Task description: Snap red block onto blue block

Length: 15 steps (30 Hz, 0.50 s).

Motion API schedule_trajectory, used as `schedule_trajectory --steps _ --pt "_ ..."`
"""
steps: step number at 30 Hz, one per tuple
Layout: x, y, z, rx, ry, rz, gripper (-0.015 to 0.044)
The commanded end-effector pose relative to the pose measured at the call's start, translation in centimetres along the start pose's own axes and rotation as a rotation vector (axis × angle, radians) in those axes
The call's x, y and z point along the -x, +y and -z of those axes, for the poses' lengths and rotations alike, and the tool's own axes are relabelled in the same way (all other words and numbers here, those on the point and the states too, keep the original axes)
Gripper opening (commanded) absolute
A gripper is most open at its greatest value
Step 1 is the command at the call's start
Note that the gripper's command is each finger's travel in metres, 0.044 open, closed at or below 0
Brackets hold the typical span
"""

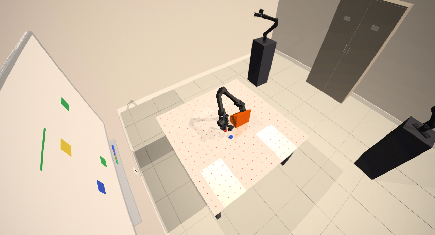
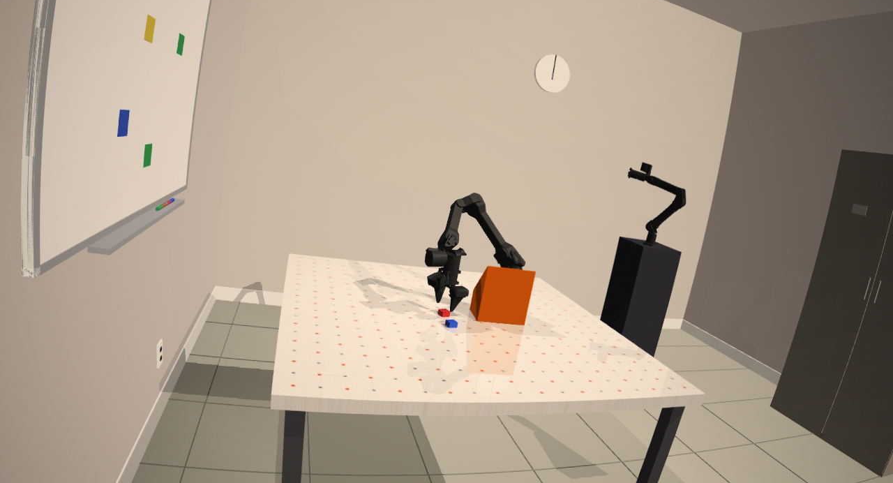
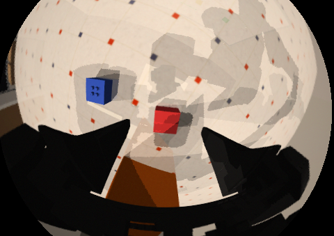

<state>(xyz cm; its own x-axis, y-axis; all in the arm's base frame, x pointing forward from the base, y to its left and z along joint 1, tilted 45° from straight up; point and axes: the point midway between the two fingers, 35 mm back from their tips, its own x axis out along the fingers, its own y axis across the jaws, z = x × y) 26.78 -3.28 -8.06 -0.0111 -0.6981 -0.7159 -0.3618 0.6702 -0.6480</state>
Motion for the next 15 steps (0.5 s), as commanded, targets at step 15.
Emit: schedule_trajectory --steps 15 --pt "-2.5 0.0 0.2 0.01 0.001 0.007 0.044"
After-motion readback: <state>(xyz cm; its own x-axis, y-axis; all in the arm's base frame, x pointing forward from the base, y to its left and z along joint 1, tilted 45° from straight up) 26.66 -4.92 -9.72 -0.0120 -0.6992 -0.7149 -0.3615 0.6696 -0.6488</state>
